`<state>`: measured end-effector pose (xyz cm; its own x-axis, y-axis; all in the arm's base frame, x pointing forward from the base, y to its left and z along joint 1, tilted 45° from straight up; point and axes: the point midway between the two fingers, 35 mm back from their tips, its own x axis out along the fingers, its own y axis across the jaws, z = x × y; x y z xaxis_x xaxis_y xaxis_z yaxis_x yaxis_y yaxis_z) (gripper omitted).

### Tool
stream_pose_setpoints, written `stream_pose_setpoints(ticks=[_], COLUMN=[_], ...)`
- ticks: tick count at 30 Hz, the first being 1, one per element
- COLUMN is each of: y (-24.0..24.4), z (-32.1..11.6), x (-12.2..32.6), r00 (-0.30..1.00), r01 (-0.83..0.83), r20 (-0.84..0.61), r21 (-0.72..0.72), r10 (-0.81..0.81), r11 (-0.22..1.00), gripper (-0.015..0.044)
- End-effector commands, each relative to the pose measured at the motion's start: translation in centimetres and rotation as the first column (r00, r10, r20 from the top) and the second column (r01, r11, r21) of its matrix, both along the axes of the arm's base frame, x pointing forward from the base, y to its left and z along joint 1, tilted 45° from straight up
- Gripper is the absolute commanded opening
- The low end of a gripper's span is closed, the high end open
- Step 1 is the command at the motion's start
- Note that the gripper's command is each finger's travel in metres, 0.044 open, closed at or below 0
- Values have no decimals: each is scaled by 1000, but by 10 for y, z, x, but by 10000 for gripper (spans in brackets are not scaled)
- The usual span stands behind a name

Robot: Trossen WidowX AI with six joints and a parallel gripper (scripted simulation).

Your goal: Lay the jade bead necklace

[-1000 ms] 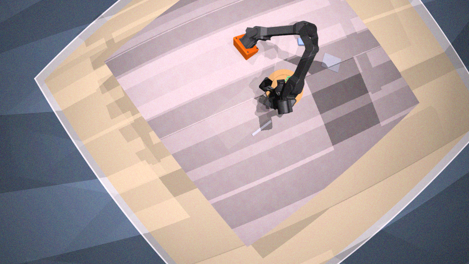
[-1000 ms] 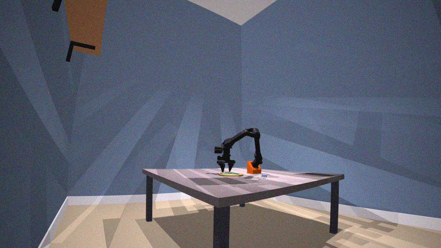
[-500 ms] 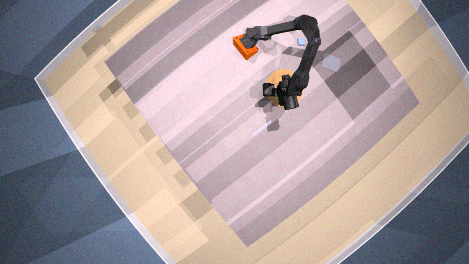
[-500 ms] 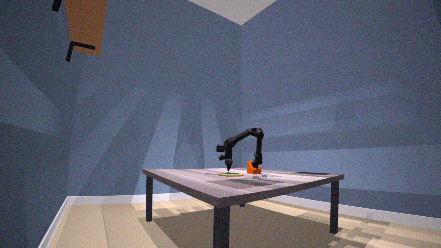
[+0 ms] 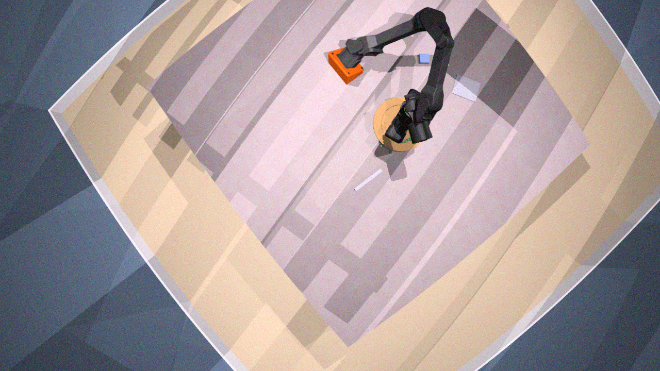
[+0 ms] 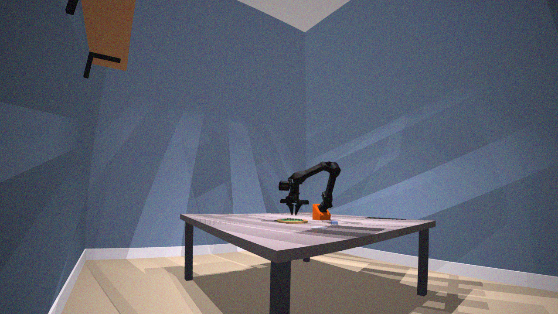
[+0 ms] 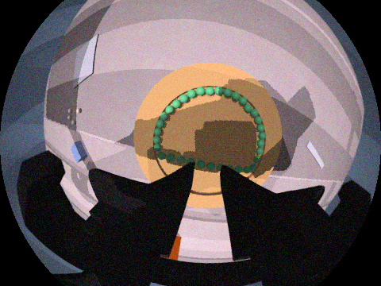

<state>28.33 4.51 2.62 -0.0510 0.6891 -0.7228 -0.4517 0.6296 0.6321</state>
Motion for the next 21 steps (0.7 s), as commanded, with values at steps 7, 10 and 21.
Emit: stream_pose_setpoints(ticks=[7,10,21], y=[24,24,25], z=[38,38,37], x=[-28,-28,-28], r00=[421,421,421], r01=[-683,-683,-683], r20=[654,654,654], r21=[-228,-228,-228], r10=[629,629,629], r11=[694,694,694], gripper=[120,120,120])
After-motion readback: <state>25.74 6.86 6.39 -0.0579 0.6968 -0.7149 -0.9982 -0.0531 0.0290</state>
